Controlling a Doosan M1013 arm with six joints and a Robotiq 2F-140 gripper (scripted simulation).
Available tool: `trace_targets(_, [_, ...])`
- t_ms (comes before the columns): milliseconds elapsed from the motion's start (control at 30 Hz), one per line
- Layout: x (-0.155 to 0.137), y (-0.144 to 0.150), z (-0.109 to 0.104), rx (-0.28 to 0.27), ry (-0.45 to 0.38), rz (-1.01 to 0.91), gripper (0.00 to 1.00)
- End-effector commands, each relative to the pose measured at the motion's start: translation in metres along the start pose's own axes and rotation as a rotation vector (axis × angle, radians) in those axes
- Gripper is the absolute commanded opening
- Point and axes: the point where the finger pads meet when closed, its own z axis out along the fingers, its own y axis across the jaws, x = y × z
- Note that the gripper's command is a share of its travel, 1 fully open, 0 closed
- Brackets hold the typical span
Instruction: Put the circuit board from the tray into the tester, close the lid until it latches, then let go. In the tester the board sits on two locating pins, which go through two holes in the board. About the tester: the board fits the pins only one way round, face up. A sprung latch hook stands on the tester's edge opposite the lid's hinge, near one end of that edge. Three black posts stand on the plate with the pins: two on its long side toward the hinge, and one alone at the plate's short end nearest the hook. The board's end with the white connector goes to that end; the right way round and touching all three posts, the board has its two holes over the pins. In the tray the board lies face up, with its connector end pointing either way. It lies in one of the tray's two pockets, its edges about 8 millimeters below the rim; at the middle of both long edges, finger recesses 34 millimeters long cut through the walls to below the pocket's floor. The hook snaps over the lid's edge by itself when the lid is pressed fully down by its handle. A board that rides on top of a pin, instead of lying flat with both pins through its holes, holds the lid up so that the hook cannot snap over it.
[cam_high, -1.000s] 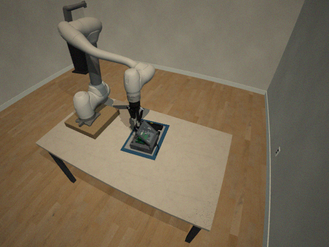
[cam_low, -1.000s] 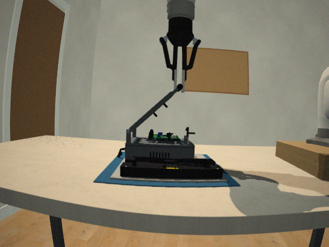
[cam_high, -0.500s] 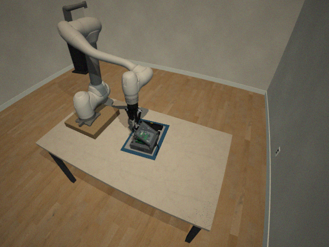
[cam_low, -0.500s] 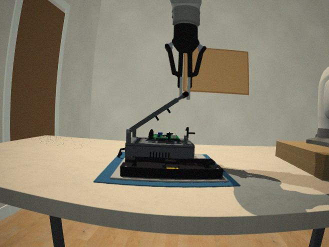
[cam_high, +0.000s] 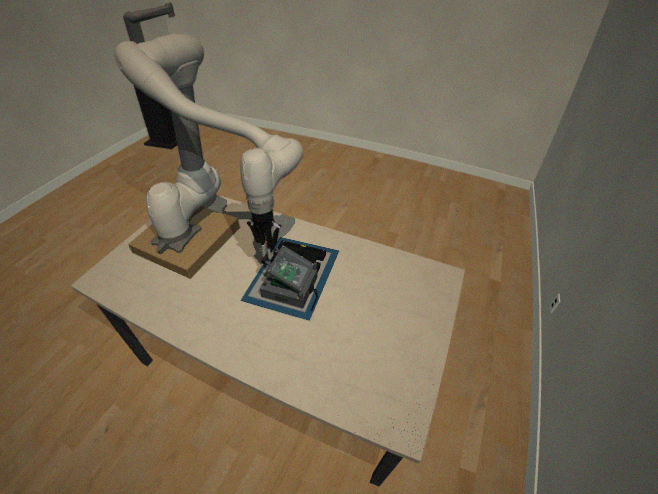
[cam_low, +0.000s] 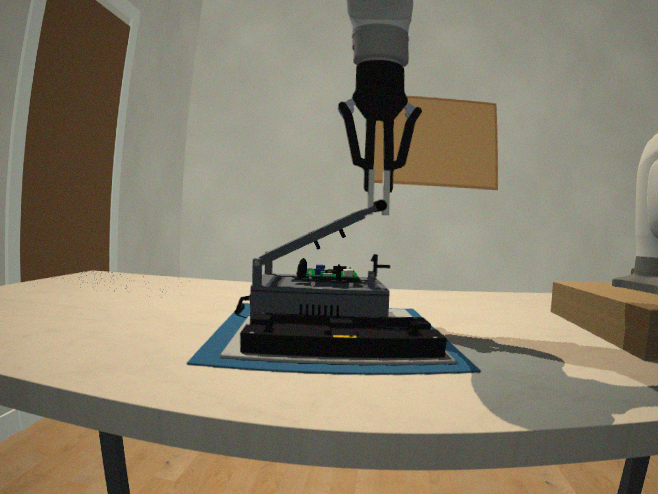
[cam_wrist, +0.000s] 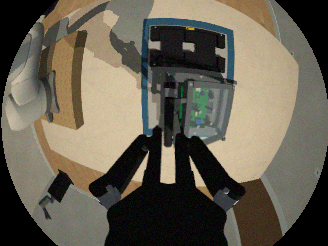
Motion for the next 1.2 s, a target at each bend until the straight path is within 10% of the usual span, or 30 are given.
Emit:
trace_targets(0, [0.0,-0.002,0.004,0.0,0.0,0.0,0.0])
trace_targets(1167, [0.0,-0.018,0.053,0.0,0.0,0.0,0.0])
